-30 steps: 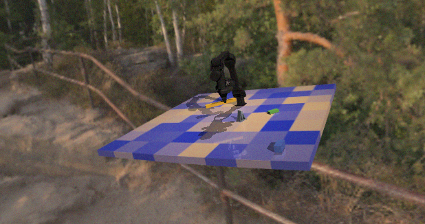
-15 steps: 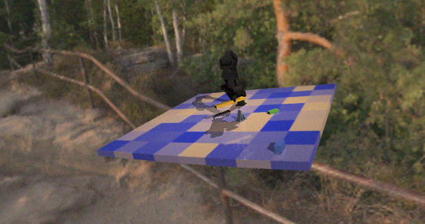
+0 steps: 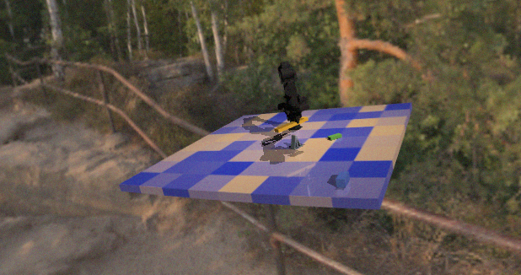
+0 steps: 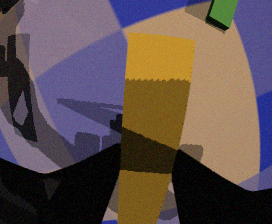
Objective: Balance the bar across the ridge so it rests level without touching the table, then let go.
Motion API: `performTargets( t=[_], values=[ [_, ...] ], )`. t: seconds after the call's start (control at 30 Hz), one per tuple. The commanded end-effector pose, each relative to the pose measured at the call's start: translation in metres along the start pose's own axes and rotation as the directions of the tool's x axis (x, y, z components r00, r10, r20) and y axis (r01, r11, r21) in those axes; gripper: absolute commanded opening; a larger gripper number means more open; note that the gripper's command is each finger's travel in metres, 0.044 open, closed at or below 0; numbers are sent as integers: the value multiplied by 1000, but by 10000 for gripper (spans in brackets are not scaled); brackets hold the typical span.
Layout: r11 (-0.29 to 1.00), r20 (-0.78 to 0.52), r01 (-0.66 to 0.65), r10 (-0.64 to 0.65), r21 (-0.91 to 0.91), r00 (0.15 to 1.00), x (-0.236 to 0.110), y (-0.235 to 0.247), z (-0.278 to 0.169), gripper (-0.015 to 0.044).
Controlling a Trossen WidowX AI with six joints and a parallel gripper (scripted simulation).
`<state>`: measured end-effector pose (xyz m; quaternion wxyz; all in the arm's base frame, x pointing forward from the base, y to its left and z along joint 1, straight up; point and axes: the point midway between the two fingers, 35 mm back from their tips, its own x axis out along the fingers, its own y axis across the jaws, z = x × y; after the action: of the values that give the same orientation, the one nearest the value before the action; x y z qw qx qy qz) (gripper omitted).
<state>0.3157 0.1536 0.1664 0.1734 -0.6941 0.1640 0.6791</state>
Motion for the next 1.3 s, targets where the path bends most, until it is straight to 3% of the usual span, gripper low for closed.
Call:
performTargets(
  t=[0.0,0.83,1.27],
  values=[
    [1000,0,6,-6,-16,1000,1,-1,3,0],
    [1000,0,6,-6,-16,1000,41,1,3,0],
    [1000,0,6,-6,-16,1000,42,2,2,0]
  ],
)
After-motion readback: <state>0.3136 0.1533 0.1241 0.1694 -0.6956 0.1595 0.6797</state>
